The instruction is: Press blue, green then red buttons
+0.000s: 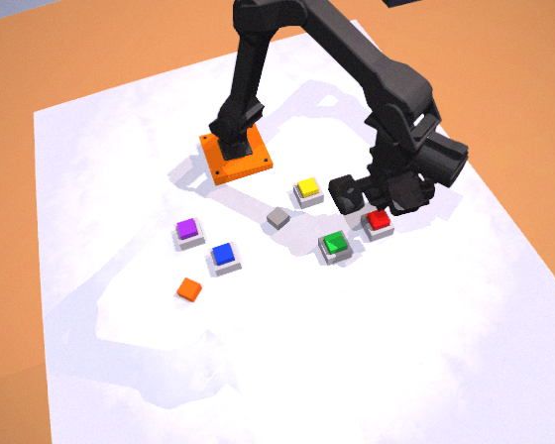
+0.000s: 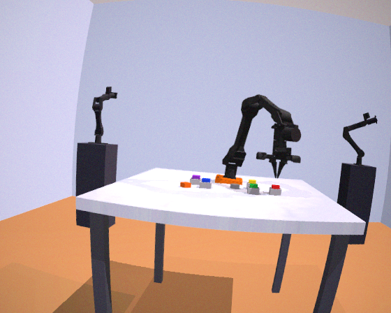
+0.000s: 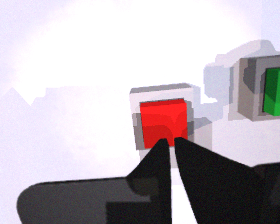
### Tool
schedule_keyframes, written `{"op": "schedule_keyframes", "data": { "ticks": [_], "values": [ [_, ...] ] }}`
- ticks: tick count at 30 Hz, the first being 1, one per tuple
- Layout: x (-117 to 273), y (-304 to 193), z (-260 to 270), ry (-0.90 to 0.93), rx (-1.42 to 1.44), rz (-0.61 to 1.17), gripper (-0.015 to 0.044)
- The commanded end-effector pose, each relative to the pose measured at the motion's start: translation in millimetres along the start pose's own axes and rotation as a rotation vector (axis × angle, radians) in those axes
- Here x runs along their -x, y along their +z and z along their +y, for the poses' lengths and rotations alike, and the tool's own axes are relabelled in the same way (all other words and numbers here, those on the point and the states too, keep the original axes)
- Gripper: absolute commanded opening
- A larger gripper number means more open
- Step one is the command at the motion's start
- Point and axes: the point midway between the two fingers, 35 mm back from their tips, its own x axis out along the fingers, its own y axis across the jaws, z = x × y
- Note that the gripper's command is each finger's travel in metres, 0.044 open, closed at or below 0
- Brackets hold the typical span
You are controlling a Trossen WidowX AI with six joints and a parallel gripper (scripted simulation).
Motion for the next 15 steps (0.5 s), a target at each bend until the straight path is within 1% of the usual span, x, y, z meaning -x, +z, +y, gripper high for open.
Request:
{"op": "schedule_keyframes", "data": {
  "ticks": [1,15],
  "values": [
    [-5.9,-0.2,0.1,0.000,-0.005,-0.006,0.0020],
    [-28.8,0.1,0.2,0.000,-0.005,-0.006,0.0020]
  ]
}}
